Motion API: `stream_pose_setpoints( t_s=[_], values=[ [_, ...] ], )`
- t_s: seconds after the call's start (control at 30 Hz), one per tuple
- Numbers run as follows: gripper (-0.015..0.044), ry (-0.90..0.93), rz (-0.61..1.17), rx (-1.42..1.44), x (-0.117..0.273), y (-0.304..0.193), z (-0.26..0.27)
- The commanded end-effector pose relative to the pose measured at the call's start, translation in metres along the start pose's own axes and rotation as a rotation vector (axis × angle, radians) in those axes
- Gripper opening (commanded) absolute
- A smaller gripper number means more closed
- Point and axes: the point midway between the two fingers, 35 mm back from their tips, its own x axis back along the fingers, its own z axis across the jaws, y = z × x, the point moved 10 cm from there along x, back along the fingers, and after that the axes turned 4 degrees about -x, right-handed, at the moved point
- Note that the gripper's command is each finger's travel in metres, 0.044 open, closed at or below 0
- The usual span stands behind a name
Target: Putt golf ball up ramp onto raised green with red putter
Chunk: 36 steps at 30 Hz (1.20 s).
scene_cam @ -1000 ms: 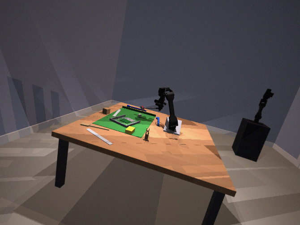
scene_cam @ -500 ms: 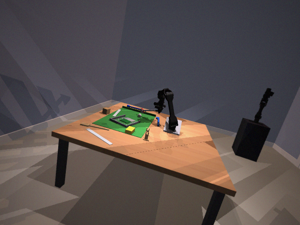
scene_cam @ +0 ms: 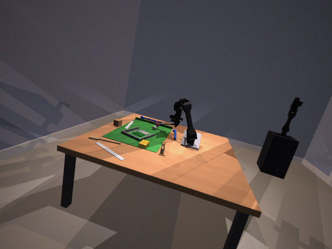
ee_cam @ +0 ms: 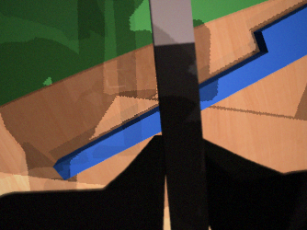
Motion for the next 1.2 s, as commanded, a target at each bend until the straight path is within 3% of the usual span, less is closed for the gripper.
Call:
stream_pose_setpoints(
  t_s=[0.0,0.57,0.9,1.17],
  values=[
    [0.0000,0.007,-0.006,-0.006,-0.007,0.000,0.000],
    [0.0000,0.001,0.001,0.000,-0.012,0.000,0.000],
    [0.0000,0.004,-0.007,-0.007,-0.015,0.002,-0.030],
    [0.0000,0.007,-0.005,-0.014,-0.014,0.002,-0.018]
  ],
)
